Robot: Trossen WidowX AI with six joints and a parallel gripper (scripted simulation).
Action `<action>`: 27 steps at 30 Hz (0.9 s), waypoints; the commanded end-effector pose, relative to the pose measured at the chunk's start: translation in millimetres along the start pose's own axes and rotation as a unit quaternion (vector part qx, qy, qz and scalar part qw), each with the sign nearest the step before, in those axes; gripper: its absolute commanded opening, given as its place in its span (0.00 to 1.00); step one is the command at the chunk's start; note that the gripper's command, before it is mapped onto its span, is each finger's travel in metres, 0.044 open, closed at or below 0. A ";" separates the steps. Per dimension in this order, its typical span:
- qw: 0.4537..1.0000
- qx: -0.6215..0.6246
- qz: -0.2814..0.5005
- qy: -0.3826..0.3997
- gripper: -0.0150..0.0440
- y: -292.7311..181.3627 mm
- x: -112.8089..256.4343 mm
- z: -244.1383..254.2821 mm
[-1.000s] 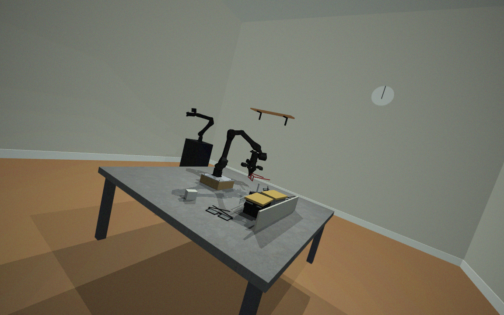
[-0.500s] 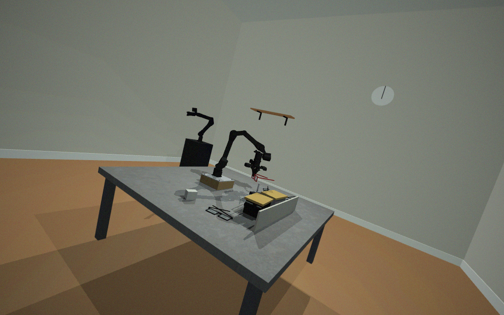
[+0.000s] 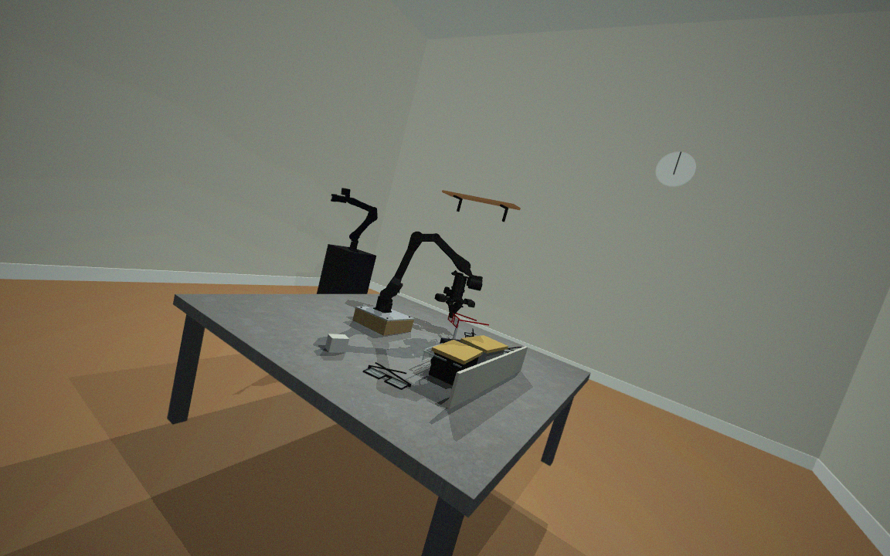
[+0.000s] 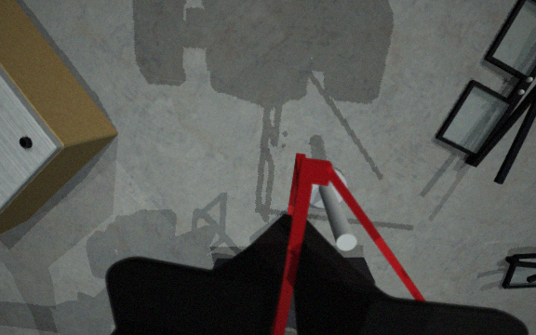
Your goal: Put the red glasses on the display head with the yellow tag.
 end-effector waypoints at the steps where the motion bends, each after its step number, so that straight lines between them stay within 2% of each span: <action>1: 1.000 0.002 -0.005 0.010 0.25 0.7 -22.8 1.8; 6: 1.000 0.002 -0.005 0.010 0.25 1.4 -42.1 3.7; 27: 1.000 0.002 -0.004 0.010 0.25 -7.4 -42.1 15.5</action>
Point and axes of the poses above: the point midway between the two fingers, 35 mm back from their tips, its own x axis back along the fingers, its own z axis across the jaws, y = z × x, the point moved 7 cm from there along x, back along the fingers, and after that the axes turned 8 degrees about x, right-handed, at the moved point
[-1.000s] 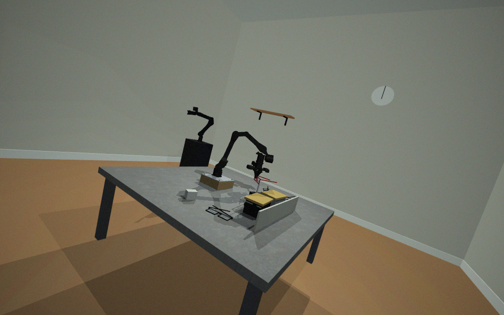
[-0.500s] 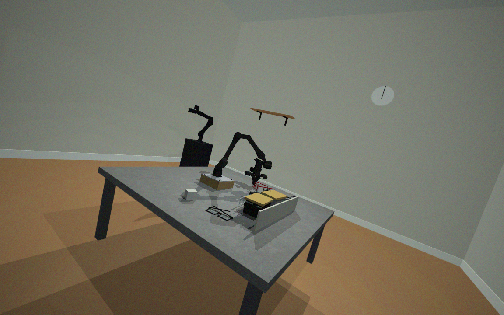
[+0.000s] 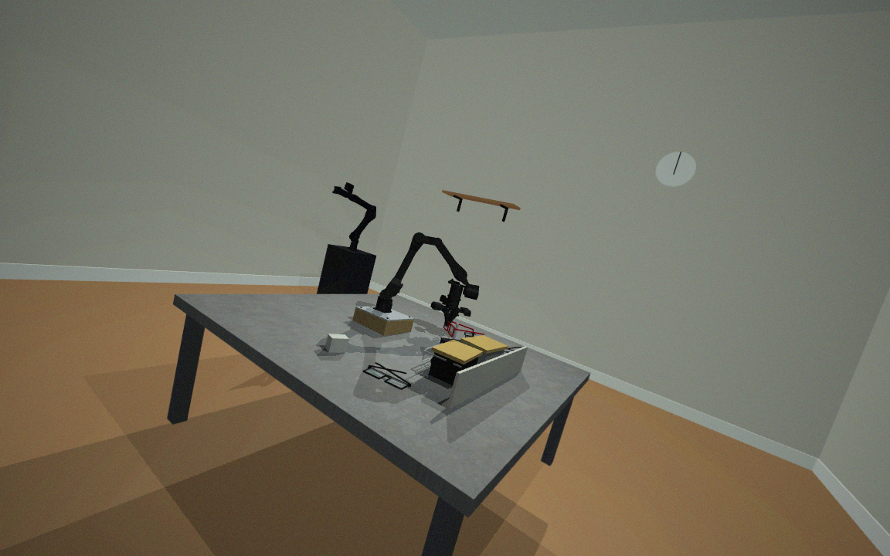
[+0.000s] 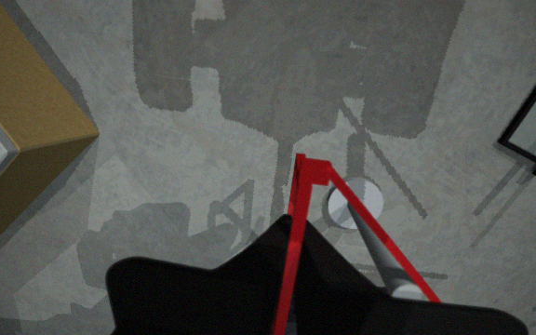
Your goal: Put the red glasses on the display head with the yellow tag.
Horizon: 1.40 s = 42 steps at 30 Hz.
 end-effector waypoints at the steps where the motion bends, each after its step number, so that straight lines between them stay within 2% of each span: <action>1: 1.000 0.001 -0.001 0.001 0.25 -1.8 -0.6 3.4; 42: 1.000 0.001 0.000 0.002 0.25 -25.7 -0.8 23.1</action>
Point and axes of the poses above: the point midway between the two fingers, 35 mm back from their tips, its own x axis back along the fingers, its own z axis across the jaws, y = z × x, the point moved 7 cm from there along x, back along the fingers, and after that the axes turned 8 degrees about x, right-handed, at the moved point
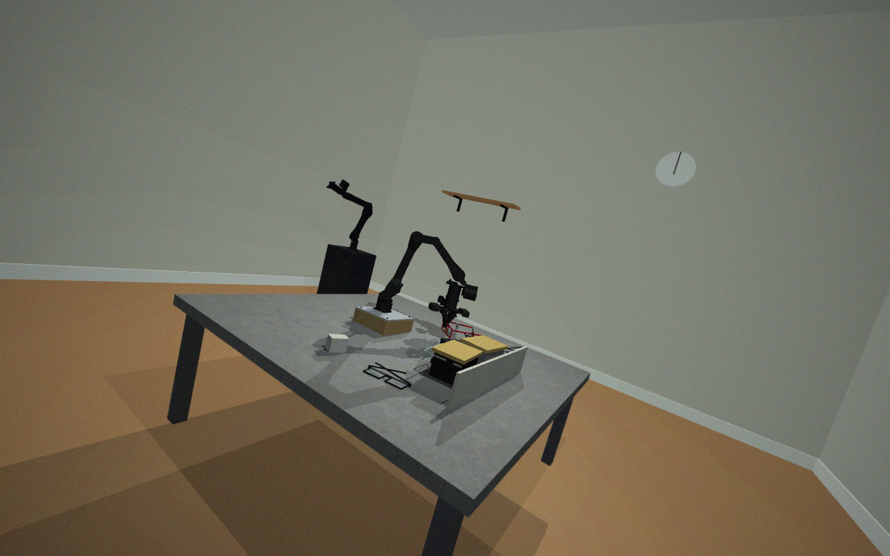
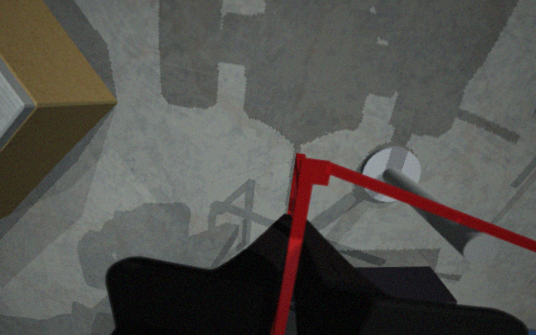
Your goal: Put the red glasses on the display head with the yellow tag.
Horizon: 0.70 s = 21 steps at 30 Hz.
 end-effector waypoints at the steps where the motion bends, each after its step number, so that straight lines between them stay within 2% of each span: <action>1: 1.000 0.001 0.000 -0.001 0.25 -2.6 0.0 1.4; 21: 1.000 0.001 0.000 -0.001 0.25 -14.8 0.0 6.4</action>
Point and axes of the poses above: the point midway between the two fingers, 35 mm back from their tips, its own x axis back along the fingers, its own z axis across the jaws, y = z × x, the point moved 7 cm from there along x, back along the fingers, and after that the axes turned 8 degrees about x, right-handed, at the moved point
